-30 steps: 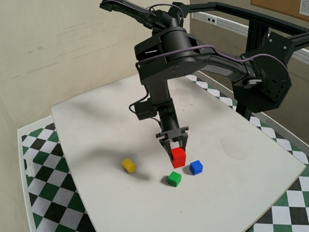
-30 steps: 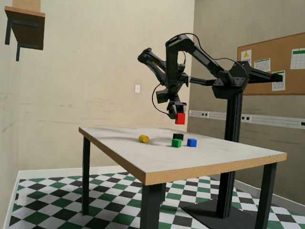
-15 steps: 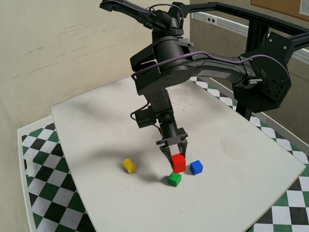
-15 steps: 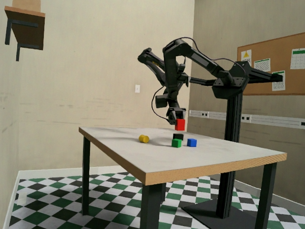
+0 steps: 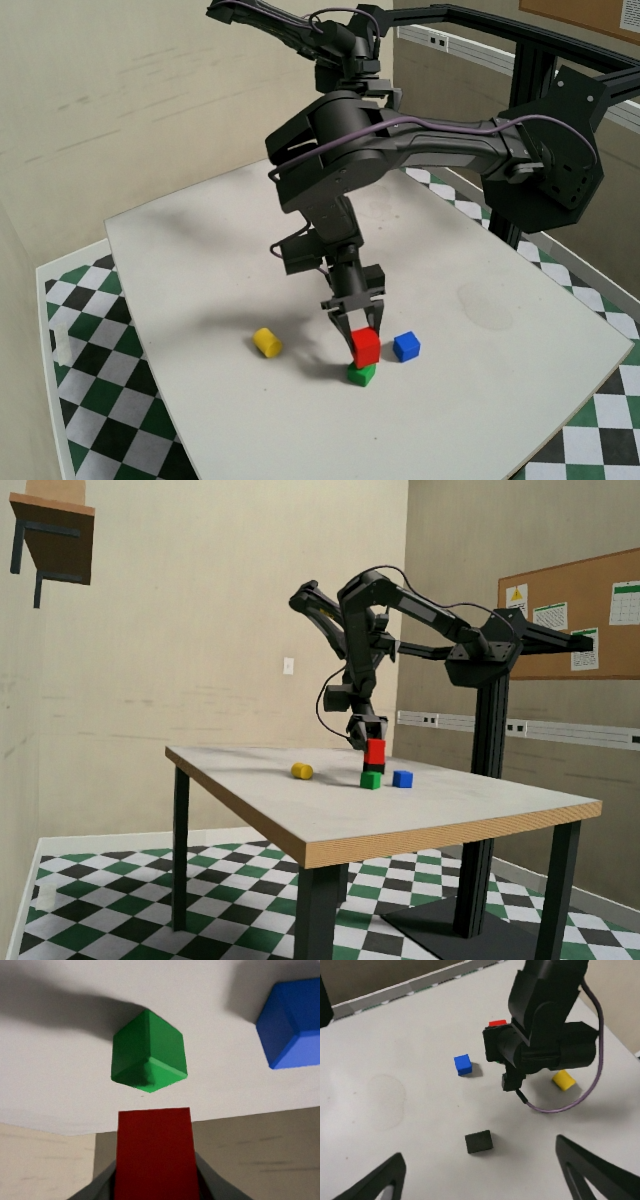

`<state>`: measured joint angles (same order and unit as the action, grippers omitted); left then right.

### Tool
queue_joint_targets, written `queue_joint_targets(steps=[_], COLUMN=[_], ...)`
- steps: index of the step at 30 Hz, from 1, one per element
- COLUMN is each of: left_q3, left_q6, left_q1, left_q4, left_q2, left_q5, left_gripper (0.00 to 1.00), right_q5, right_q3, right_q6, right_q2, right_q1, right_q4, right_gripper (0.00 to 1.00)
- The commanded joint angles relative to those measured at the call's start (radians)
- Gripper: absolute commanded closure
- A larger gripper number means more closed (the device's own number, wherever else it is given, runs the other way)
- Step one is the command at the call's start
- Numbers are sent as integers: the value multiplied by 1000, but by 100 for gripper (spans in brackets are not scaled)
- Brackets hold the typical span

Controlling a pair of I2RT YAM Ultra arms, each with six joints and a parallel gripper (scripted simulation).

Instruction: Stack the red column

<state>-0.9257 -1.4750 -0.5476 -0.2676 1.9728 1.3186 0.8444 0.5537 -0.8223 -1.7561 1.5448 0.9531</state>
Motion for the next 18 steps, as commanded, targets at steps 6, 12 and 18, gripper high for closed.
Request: queue_joint_targets(steps=[6,12,18], left_q3=[-27,-29,-32], left_q6=[-68,-87,-96], left_q1=[9,10,14], left_q4=[-102,-131,-145], left_q2=[45,58,65], left_q5=[-5,-6,-8], left_gripper=[65,65,65], right_q5=[-2,-2,-2], right_q3=[13,13,13], right_q6=[0,0,0], right_q2=[15,15,15], right_q1=[20,20,20], right_q4=[-9,-9,-9], right_gripper=[0,0,0])
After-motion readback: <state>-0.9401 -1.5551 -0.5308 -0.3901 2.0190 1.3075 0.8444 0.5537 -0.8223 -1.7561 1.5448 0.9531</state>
